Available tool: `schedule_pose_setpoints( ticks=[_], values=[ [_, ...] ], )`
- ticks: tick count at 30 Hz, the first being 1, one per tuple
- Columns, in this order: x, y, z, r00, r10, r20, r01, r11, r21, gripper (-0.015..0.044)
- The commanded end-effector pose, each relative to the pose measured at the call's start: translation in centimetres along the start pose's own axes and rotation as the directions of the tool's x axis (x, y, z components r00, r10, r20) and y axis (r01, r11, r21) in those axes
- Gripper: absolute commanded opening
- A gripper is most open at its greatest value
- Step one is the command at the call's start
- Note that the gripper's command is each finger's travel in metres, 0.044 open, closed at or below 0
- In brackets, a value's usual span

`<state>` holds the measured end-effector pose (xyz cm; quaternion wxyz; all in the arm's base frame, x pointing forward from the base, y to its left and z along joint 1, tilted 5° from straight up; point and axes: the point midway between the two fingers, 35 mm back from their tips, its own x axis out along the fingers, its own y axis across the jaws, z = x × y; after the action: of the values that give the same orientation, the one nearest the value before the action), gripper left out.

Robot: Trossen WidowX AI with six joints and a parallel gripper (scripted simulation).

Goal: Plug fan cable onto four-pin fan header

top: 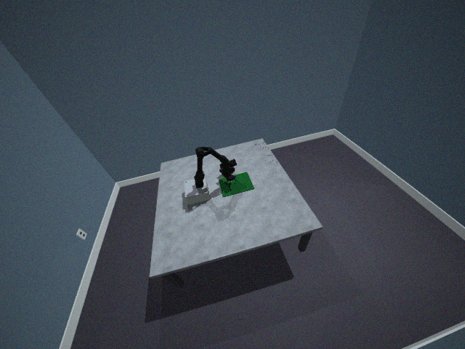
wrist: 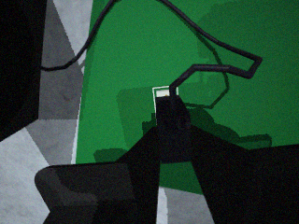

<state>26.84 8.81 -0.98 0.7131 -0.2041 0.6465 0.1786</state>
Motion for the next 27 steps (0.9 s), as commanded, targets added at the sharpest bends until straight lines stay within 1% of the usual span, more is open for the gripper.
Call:
schedule_pose_setpoints(
  ticks=[1, 27],
  values=[
    [0.1, -0.1, 0.0, 1.0, -0.004, 0.0, 0.004, 1.0, -0.003, 0.0],
    [1.8, -0.1, 0.0, 1.0, -0.004, 0.0, 0.004, 1.0, -0.003, 0.0]
  ],
)
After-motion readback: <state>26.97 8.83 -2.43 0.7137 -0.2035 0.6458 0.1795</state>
